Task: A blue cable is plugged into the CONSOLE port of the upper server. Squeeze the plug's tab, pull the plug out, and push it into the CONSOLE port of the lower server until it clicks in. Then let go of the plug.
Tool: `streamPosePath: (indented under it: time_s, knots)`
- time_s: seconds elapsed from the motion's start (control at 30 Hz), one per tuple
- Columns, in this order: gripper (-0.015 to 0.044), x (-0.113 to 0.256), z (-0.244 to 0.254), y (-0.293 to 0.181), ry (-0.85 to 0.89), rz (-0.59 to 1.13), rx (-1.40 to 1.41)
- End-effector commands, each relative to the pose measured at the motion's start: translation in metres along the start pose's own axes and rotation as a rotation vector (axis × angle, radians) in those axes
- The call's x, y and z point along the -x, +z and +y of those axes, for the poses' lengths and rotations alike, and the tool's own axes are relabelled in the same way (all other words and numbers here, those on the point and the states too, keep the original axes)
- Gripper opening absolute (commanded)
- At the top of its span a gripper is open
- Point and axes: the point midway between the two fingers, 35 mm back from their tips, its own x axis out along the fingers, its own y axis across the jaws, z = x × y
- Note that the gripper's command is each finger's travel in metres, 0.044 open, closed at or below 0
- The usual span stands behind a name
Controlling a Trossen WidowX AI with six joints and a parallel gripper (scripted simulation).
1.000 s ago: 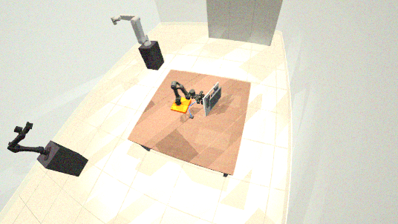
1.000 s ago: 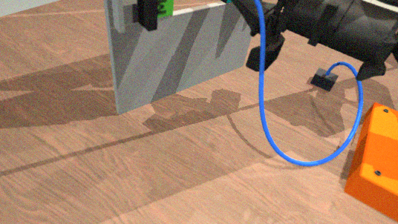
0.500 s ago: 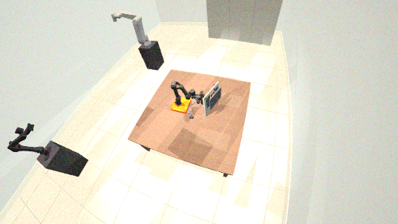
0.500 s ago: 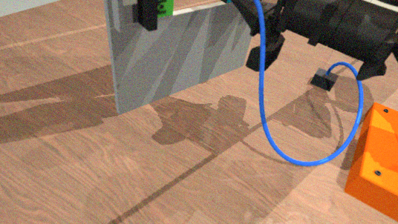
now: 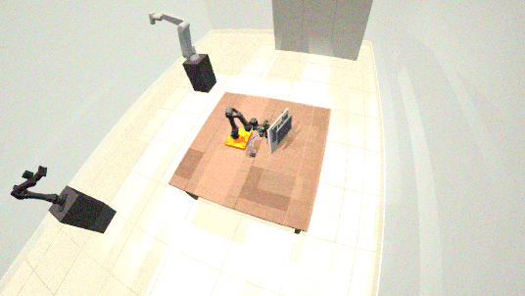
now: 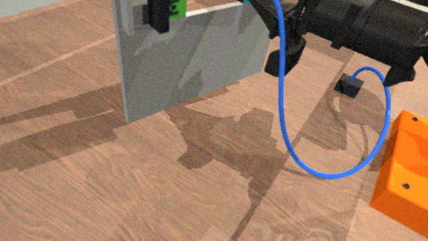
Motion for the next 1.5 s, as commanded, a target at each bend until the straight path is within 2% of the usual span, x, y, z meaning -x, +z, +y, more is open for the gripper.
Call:
streamPosePath:
  time_s: [0.0, 1.47]
  knots:
    - [0.0, -0.0037, 0.0048, -0.0043, 0.013, 0.016, 0.002]
    - [0.0, 0.0012, 0.0057, -0.007, 0.026, 0.031, 0.007]
